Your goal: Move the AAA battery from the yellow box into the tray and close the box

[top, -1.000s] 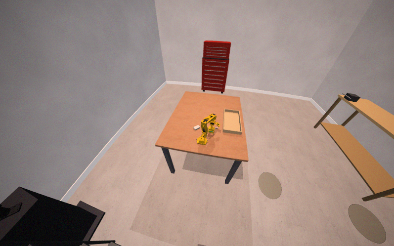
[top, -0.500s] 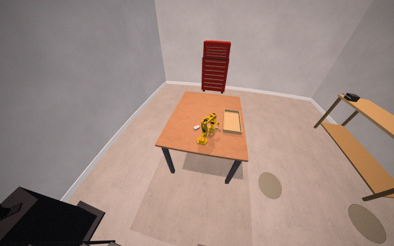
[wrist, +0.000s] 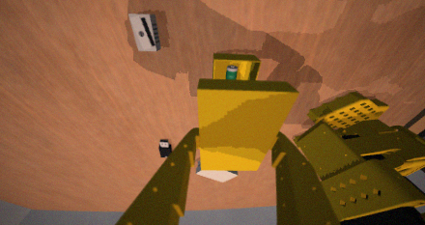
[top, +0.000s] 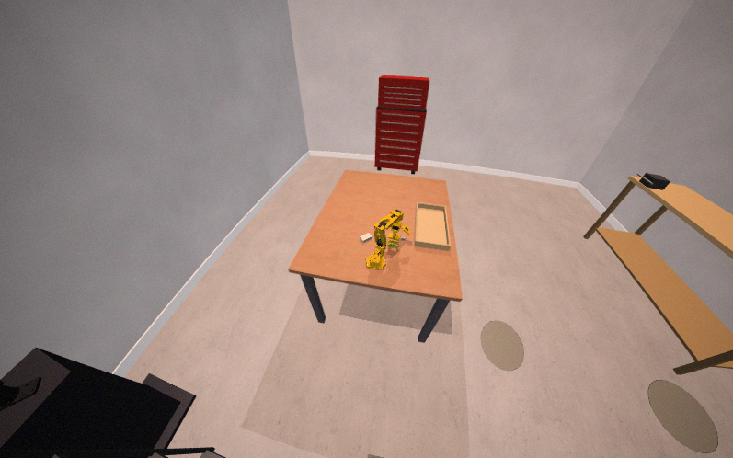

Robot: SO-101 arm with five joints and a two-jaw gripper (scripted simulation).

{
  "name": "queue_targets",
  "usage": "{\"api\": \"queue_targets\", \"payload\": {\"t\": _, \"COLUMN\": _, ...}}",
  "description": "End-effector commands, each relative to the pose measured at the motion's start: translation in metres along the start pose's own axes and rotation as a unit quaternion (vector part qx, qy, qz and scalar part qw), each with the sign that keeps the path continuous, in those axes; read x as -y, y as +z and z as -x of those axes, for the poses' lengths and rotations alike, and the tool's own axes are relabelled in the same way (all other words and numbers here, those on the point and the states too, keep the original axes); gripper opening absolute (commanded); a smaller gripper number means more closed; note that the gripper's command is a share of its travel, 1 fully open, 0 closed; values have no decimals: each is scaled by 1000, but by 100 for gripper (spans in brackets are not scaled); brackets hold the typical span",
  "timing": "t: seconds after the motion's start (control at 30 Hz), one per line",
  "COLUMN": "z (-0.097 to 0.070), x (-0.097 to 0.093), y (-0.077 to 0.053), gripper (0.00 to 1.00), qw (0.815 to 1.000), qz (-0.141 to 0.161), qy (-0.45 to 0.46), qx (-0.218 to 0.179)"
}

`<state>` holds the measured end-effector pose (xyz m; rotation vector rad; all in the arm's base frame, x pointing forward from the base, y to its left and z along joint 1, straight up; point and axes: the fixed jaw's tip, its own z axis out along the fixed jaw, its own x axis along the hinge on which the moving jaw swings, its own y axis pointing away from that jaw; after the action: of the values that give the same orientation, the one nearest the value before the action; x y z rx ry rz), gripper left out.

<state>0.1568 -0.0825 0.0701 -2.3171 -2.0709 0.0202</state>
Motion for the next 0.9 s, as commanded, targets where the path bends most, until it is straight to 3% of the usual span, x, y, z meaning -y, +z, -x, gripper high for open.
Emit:
{"api": "queue_targets", "payload": {"t": 0.0, "z": 1, "x": -5, "y": -6, "gripper": 23, "qw": 1000, "qz": 17, "qy": 1, "qx": 7}}
{"api": "queue_targets", "payload": {"t": 0.87, "z": 0, "x": -3, "y": -2, "gripper": 23, "qw": 1000, "qz": 17, "qy": 1, "qx": 7}}
